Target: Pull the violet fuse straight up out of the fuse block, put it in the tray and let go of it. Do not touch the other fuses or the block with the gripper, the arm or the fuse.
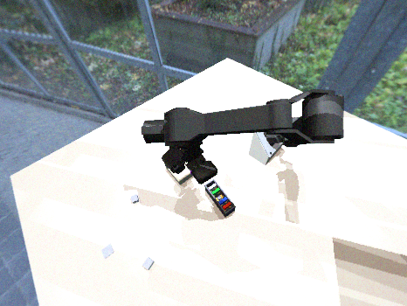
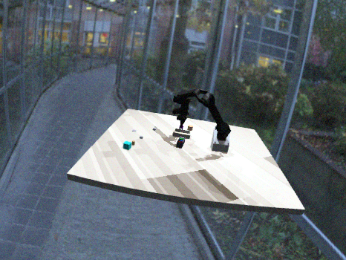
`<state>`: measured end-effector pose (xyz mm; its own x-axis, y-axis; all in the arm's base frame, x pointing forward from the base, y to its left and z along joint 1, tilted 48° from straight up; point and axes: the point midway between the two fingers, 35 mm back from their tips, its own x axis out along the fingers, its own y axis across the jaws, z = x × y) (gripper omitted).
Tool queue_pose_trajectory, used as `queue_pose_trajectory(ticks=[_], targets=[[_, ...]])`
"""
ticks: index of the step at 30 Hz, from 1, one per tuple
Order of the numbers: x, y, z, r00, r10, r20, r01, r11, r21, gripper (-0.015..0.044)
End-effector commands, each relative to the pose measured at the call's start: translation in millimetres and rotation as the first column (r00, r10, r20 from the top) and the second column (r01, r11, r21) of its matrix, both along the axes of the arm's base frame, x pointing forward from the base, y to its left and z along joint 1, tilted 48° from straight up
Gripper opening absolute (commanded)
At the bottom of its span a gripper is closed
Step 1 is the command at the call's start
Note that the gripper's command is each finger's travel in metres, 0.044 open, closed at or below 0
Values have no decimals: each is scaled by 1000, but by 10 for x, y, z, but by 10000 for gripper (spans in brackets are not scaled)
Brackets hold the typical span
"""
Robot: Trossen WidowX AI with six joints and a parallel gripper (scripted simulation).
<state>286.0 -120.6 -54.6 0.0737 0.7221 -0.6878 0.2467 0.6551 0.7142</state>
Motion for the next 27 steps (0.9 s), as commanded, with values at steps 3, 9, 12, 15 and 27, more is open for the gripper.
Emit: queue_pose_trajectory(ticks=[3,9,12,15,27], targets=[[-81,-246,-277,1000,0,-1,0,1000,0,0],[-182,-437,-537,1000,2,1,-2,1000,3,0],[-229,-504,-639,1000,3,2,-3,1000,5,0],[-232,-509,-646,1000,3,2,-3,1000,6,0],[-215,-398,-753,1000,3,2,-3,1000,6,0]])
